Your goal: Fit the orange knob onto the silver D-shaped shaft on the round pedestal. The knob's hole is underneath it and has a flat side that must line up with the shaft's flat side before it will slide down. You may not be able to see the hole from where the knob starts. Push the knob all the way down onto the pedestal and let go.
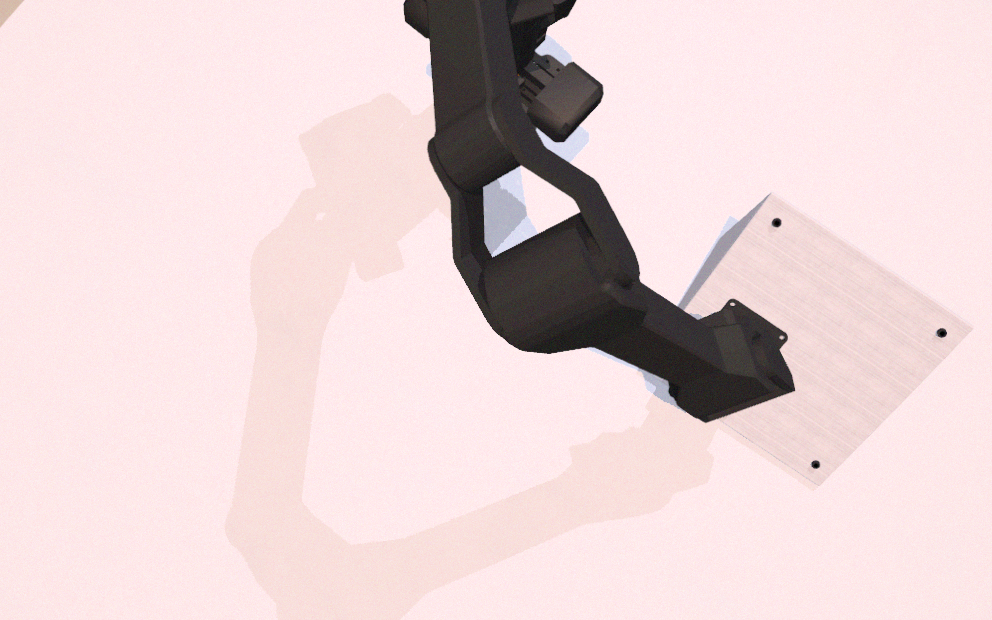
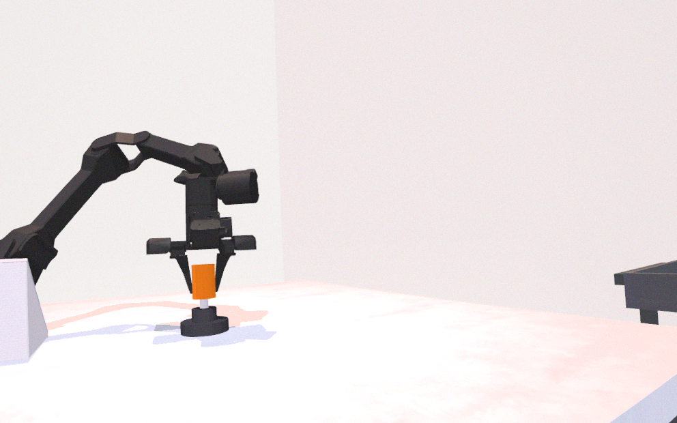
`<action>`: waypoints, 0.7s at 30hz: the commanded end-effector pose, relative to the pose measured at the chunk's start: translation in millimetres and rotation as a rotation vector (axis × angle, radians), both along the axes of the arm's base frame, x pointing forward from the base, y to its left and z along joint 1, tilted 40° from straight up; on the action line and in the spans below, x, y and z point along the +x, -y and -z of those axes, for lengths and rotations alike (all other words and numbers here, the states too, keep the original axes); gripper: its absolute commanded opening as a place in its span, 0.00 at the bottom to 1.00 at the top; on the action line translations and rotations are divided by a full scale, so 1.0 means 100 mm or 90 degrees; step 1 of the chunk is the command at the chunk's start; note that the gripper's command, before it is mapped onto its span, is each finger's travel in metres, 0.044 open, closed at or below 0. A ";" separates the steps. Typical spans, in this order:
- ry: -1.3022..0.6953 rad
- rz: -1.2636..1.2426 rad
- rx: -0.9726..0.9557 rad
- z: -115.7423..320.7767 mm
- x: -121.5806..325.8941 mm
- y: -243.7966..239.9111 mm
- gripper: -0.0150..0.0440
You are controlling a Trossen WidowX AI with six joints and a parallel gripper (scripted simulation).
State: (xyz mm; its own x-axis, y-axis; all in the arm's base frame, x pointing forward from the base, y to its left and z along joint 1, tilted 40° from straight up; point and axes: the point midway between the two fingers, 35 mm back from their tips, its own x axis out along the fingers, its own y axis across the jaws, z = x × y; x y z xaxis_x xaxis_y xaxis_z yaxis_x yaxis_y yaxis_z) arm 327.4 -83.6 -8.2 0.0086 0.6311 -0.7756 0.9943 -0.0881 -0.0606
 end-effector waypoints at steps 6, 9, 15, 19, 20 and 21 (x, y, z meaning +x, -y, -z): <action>0.000 0.004 0.002 0.00 0.01 -0.01 0.25; 0.008 -0.005 0.002 0.01 0.01 -0.01 0.25; 0.009 -0.006 0.002 0.01 0.01 -0.01 0.25; 0.009 -0.006 0.002 0.01 0.01 -0.01 0.25; 0.009 -0.006 0.002 0.01 0.01 -0.01 0.25; 0.009 -0.006 0.002 0.01 0.01 -0.01 0.25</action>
